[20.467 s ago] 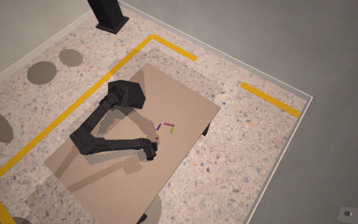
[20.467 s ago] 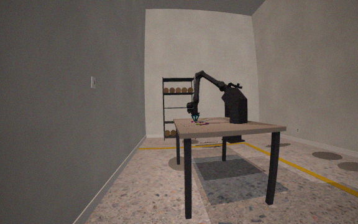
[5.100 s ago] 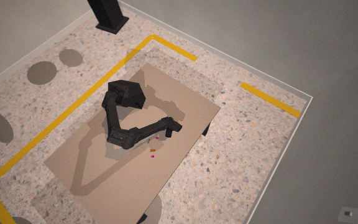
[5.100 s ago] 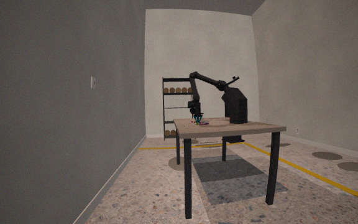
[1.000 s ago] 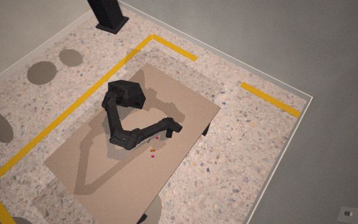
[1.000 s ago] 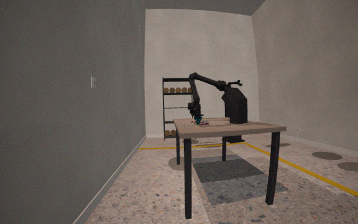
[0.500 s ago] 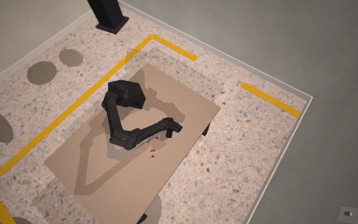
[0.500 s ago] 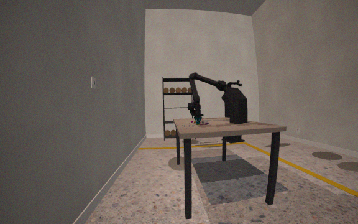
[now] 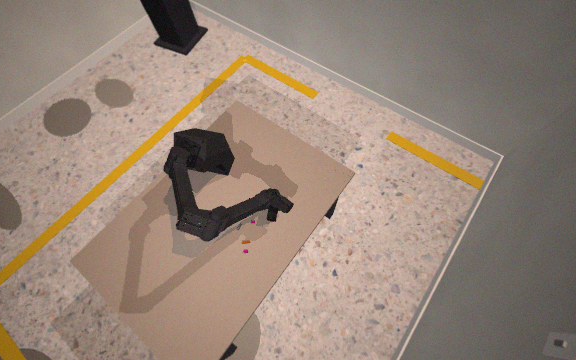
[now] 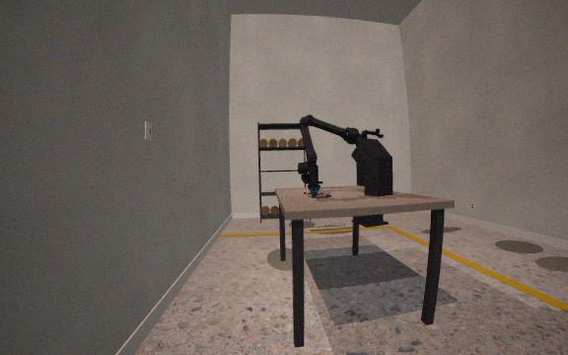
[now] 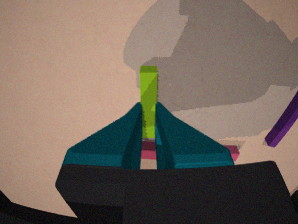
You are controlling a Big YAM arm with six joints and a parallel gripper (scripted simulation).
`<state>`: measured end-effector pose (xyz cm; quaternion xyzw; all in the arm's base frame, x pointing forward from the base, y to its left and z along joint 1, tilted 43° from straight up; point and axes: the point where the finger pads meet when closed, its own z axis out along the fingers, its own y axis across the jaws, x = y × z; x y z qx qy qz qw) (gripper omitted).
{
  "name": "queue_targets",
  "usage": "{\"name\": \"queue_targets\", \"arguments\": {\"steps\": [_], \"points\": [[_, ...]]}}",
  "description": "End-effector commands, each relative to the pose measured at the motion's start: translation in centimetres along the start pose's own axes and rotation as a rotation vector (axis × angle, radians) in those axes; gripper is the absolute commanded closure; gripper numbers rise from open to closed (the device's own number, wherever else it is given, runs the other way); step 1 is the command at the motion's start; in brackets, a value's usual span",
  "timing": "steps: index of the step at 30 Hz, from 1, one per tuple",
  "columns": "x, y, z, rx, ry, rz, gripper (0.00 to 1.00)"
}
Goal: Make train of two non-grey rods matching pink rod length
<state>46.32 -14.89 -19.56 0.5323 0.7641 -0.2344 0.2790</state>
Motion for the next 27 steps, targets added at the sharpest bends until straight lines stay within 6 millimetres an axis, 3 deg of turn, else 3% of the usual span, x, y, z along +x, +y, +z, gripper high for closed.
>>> {"name": "queue_targets", "arguments": {"steps": [1,9,11,18,22,23,27], "points": [[-0.9,0.2,-1.0,-0.008,-0.005,0.01,0.96],[-0.2,0.8,-6.2,-0.023,-0.009,0.0,0.96],[-0.2,0.8,-6.2,-0.023,-0.009,0.0,0.96],[-0.2,0.7,-10.6,-0.024,-0.009,0.0,0.96],[-0.5,1.3,-11.4,-0.033,-0.011,0.009,0.96],[0.7,0.5,-10.4,-0.008,-0.002,-0.015,0.96],[0.3,-0.2,-9.7,0.01,0.002,-0.003,0.96]]}}
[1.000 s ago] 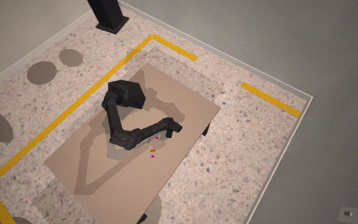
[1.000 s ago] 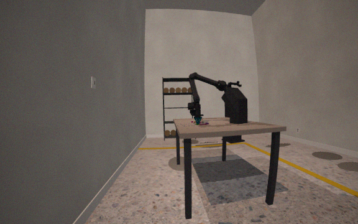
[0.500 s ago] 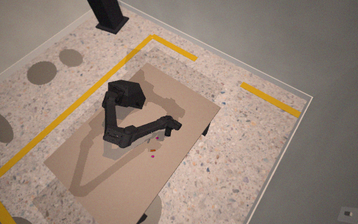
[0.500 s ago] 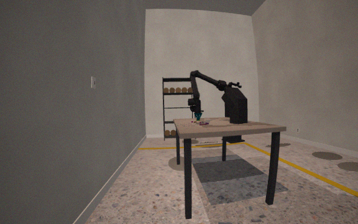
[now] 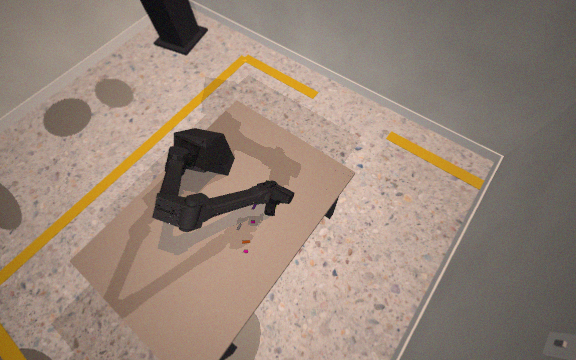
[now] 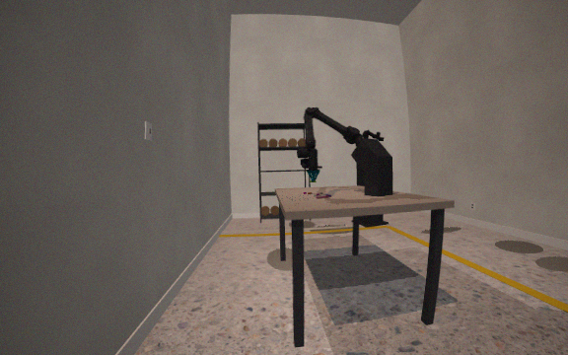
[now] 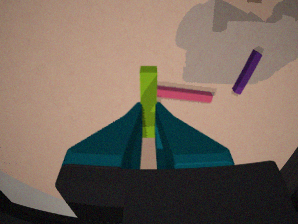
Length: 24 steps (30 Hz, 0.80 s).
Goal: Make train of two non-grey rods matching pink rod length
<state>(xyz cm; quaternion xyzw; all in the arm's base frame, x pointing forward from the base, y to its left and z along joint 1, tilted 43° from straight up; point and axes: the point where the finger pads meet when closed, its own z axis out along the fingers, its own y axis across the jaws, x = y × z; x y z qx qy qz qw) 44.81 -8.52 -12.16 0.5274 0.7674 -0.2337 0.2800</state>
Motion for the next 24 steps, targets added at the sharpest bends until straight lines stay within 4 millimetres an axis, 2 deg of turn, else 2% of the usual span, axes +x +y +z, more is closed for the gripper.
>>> {"name": "queue_targets", "arguments": {"steps": [1,5,8,10,11,15,16,18,19,21,22,24], "points": [[0.5,-0.4,0.1,0.017,0.003,0.008,0.96],[-0.4,0.0,-0.3,0.003,-0.002,0.027,0.96],[-2.4,-0.6,-0.3,0.007,0.004,0.138,0.96],[-2.7,0.0,-0.4,-0.002,0.0,0.146,0.96],[-3.7,-0.6,-0.3,0.002,0.005,0.219,0.96],[-3.8,-0.4,-0.3,0.0,0.003,0.222,0.96],[-4.9,-1.3,-0.2,0.009,0.009,0.313,0.96],[-4.9,-1.3,-0.2,0.009,0.009,0.313,0.96],[-5.4,-0.5,-0.3,-0.003,0.005,0.323,0.96],[-4.5,-1.0,0.4,0.016,0.011,0.306,0.96],[-6.6,-1.9,-0.2,0.01,0.011,0.429,0.96],[-6.6,-1.9,-0.2,0.01,0.011,0.429,0.96]]}}
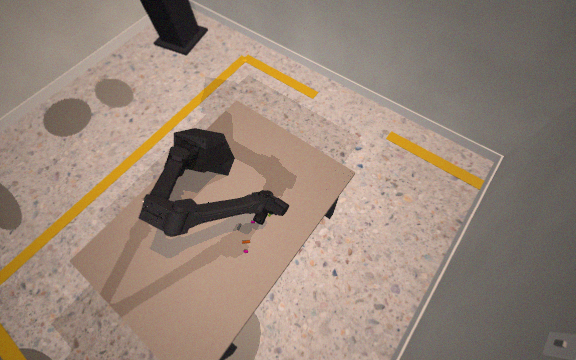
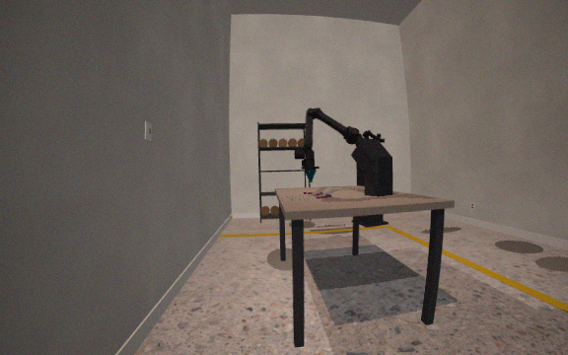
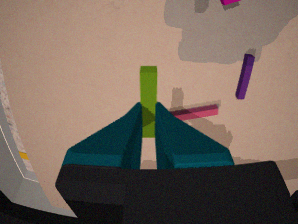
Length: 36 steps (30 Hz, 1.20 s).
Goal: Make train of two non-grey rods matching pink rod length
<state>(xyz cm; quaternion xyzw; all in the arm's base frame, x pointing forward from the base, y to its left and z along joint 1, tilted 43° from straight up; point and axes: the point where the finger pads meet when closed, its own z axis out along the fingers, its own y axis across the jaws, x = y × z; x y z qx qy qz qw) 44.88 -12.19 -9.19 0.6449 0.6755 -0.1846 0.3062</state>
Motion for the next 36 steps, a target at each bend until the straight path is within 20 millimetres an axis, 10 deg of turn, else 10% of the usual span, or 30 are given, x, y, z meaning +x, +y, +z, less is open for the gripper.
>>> {"name": "queue_targets", "arguments": {"steps": [1,21,22,31,32,36], "points": [[-2.4,0.9,-0.5,-0.008,-0.007,0.12,0.96],[-5.6,0.6,-0.5,-0.006,0.0,0.362,0.96],[-8.3,-0.4,-0.5,0.002,-0.004,0.508,0.96],[-6.6,-0.5,-0.1,0.013,0.003,0.473,0.96],[-10.3,-0.7,-0.5,0.0,-0.006,0.636,0.96],[-10.9,0.4,-0.7,-0.017,-0.008,0.648,0.96]]}}
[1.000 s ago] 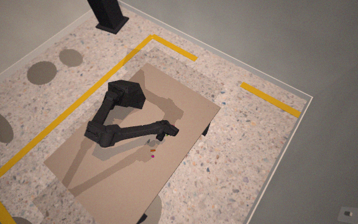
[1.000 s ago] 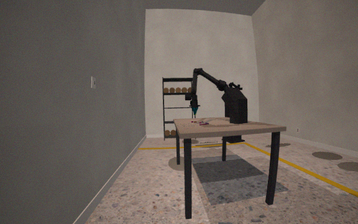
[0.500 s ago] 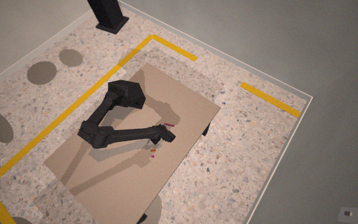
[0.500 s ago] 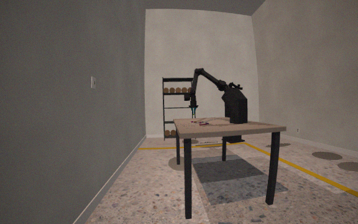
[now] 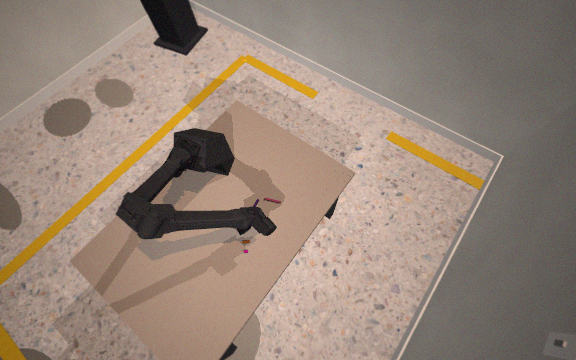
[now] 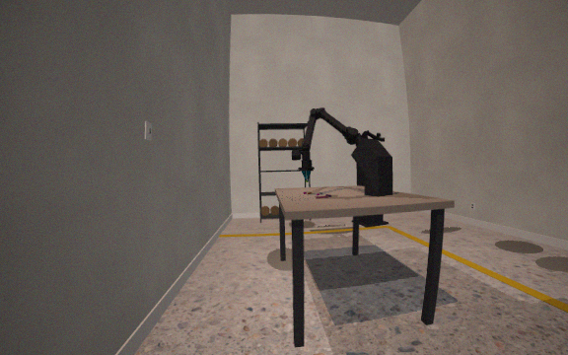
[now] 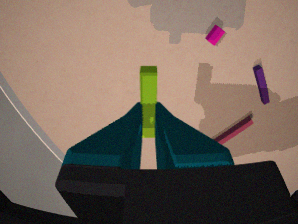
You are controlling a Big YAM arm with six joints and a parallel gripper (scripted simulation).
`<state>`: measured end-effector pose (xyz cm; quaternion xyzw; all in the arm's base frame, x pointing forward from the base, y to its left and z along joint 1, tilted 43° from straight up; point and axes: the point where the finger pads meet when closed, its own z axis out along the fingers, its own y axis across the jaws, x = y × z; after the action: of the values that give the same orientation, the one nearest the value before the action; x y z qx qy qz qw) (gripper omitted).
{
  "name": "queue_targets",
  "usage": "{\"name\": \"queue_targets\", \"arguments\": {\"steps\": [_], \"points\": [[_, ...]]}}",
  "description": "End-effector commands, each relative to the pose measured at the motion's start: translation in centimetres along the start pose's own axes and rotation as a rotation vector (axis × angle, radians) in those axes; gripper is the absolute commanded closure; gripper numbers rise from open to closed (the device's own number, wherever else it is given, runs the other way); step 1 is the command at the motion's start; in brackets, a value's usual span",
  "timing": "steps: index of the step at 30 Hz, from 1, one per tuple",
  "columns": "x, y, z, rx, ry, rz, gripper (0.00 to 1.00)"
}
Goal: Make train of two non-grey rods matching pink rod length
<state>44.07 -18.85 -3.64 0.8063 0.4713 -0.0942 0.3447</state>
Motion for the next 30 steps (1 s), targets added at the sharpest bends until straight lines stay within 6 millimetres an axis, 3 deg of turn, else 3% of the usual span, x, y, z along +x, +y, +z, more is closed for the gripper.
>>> {"name": "queue_targets", "arguments": {"steps": [1,3,4,9,11,12,16,22,24,28,30], "points": [[-1.3,2.0,-0.7,-0.021,-0.002,0.09,0.96],[-0.7,1.1,-0.7,-0.011,0.001,0.069,0.96],[-3.1,1.4,-0.6,-0.006,-0.005,0.192,0.96],[-3.1,2.3,-0.8,-0.018,-0.004,0.201,0.96],[-2.6,1.4,0.0,0.002,-0.008,0.184,0.96],[-4.6,1.9,-0.7,-0.009,-0.007,0.289,0.96],[-4.6,3.0,-0.9,-0.025,-0.004,0.3,0.96],[-5.8,2.8,-0.9,-0.021,-0.007,0.37,0.96],[-7.1,2.6,-0.9,-0.016,-0.01,0.448,0.96],[-7.4,3.7,-1.1,-0.032,-0.006,0.474,0.96],[-7.1,3.0,-0.6,-0.016,-0.011,0.462,0.96]]}}
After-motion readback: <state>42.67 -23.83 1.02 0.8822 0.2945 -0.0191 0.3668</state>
